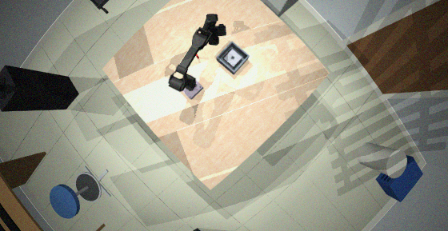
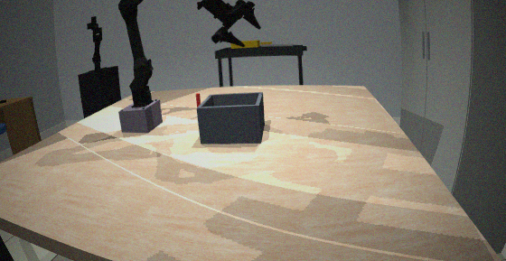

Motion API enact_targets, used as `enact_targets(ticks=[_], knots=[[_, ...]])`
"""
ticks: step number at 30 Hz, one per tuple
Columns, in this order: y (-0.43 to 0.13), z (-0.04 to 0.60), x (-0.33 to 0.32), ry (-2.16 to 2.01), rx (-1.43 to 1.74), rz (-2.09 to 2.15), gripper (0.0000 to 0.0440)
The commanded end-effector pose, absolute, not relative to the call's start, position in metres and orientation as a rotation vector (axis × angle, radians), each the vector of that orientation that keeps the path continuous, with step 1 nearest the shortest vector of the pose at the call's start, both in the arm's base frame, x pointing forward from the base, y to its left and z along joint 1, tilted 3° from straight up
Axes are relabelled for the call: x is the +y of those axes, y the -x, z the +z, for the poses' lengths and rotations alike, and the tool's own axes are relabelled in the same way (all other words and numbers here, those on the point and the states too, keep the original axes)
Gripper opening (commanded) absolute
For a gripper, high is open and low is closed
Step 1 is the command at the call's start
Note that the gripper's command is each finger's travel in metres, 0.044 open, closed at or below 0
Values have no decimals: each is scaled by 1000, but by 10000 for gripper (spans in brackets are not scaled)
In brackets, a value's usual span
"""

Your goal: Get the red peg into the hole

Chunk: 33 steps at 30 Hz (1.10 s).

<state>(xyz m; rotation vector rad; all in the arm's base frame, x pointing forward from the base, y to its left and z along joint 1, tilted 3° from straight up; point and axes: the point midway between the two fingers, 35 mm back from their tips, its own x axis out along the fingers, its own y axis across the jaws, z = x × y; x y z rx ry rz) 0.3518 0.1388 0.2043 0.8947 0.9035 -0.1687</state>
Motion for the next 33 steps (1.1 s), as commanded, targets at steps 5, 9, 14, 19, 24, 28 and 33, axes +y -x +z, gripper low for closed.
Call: enact_targets(ticks=[5, 9, 14, 19, 24, 28, 33], knots=[[-301, 161, 139, -855, 1088, -337, 440], [-270, 140, 138, -824, 1181, -440, 440], [-237, 119, 134, -782, 1270, -564, 440], [-213, 100, 128, -744, 1327, -674, 440], [-199, 81, 123, -718, 1359, -761, 439], [-193, 66, 121, -709, 1372, -810, 436], [-189, 46, 121, -712, 1374, -843, 436]])
